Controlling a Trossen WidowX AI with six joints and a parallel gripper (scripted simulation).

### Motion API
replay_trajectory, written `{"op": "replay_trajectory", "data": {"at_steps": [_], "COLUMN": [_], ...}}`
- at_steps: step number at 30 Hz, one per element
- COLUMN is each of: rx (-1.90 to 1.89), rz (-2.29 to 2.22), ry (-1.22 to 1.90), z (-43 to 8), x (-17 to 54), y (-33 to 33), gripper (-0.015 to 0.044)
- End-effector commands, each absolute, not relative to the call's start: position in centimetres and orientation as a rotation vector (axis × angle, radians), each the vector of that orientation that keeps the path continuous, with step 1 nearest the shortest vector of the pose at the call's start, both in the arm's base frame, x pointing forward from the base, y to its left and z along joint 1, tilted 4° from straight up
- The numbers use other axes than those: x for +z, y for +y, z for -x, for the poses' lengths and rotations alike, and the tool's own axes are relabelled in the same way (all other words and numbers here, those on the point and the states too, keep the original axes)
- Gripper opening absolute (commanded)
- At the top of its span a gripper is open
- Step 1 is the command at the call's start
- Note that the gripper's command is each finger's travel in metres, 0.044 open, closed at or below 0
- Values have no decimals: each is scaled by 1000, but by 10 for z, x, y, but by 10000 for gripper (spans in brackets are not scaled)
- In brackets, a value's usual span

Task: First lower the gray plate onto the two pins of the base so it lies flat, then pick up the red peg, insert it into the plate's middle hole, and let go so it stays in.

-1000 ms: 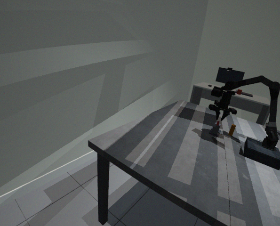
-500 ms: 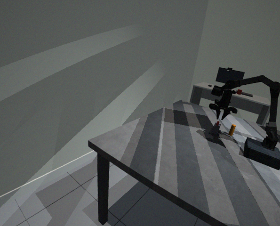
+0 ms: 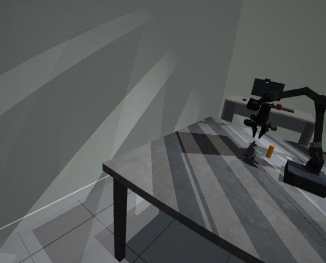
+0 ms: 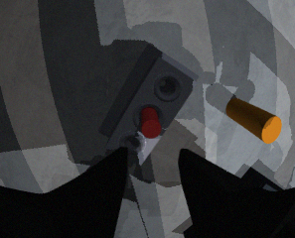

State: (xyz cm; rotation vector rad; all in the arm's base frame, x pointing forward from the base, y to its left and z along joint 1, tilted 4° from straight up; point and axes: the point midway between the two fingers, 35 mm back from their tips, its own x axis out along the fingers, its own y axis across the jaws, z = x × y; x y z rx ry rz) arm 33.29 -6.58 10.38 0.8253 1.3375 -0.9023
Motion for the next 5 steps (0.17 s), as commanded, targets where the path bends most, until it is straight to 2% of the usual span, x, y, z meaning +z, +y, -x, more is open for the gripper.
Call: {"op": "replay_trajectory", "data": {"at_steps": [1,5], "rx": [-905,-905], "rz": [-827,-827], "ry": [1331,1331], "z": [-333,-332], "x": [107,110], "y": [-65,-65], "gripper": [150,150]}}
